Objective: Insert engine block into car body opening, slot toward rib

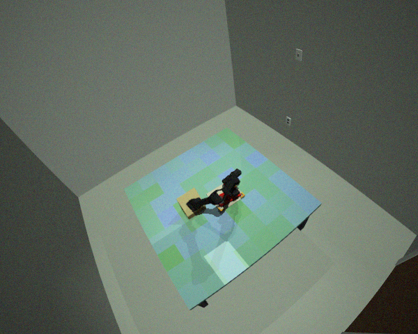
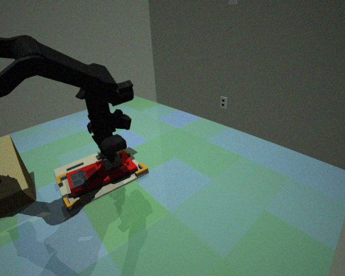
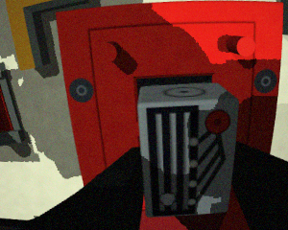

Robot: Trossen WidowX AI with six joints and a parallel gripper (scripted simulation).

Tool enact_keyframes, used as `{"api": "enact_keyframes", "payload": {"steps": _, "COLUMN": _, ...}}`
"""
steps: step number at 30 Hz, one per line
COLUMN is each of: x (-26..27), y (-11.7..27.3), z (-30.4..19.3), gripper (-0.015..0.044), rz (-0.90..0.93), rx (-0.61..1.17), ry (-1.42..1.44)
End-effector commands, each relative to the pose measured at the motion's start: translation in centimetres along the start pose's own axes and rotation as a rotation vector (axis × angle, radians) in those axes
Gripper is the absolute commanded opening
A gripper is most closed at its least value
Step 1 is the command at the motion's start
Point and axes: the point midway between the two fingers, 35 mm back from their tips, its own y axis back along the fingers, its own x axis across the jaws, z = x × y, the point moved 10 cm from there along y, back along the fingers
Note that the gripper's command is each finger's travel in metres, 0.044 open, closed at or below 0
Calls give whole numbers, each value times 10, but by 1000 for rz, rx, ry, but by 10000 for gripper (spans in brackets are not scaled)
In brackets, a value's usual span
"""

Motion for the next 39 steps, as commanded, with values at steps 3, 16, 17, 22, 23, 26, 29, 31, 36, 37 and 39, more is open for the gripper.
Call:
{"api": "enact_keyframes", "payload": {"steps": 3, "x": 0, "y": -2, "z": 0, "gripper": 160, "rz": -4, "rx": -4, "ry": 5}}
{"api": "enact_keyframes", "payload": {"steps": 16, "x": 0, "y": -8, "z": 0, "gripper": 160, "rz": -4, "rx": -4, "ry": 5}}
{"api": "enact_keyframes", "payload": {"steps": 17, "x": 0, "y": -8, "z": 0, "gripper": 160, "rz": -4, "rx": -4, "ry": 4}}
{"api": "enact_keyframes", "payload": {"steps": 22, "x": 0, "y": -10, "z": 0, "gripper": 160, "rz": -4, "rx": -4, "ry": 4}}
{"api": "enact_keyframes", "payload": {"steps": 23, "x": 0, "y": -9, "z": 0, "gripper": 186, "rz": 0, "rx": -1, "ry": 0}}
{"api": "enact_keyframes", "payload": {"steps": 26, "x": 0, "y": -9, "z": 0, "gripper": 265, "rz": 0, "rx": -1, "ry": 0}}
{"api": "enact_keyframes", "payload": {"steps": 29, "x": 0, "y": -9, "z": 0, "gripper": 343, "rz": 0, "rx": -1, "ry": 0}}
{"api": "enact_keyframes", "payload": {"steps": 31, "x": 0, "y": -9, "z": 0, "gripper": 396, "rz": 0, "rx": -1, "ry": 0}}
{"api": "enact_keyframes", "payload": {"steps": 36, "x": 0, "y": -9, "z": 0, "gripper": 440, "rz": 0, "rx": -1, "ry": 0}}
{"api": "enact_keyframes", "payload": {"steps": 37, "x": 0, "y": -9, "z": 0, "gripper": 440, "rz": 0, "rx": -1, "ry": 0}}
{"api": "enact_keyframes", "payload": {"steps": 39, "x": 0, "y": -9, "z": 0, "gripper": 440, "rz": 0, "rx": -1, "ry": 0}}
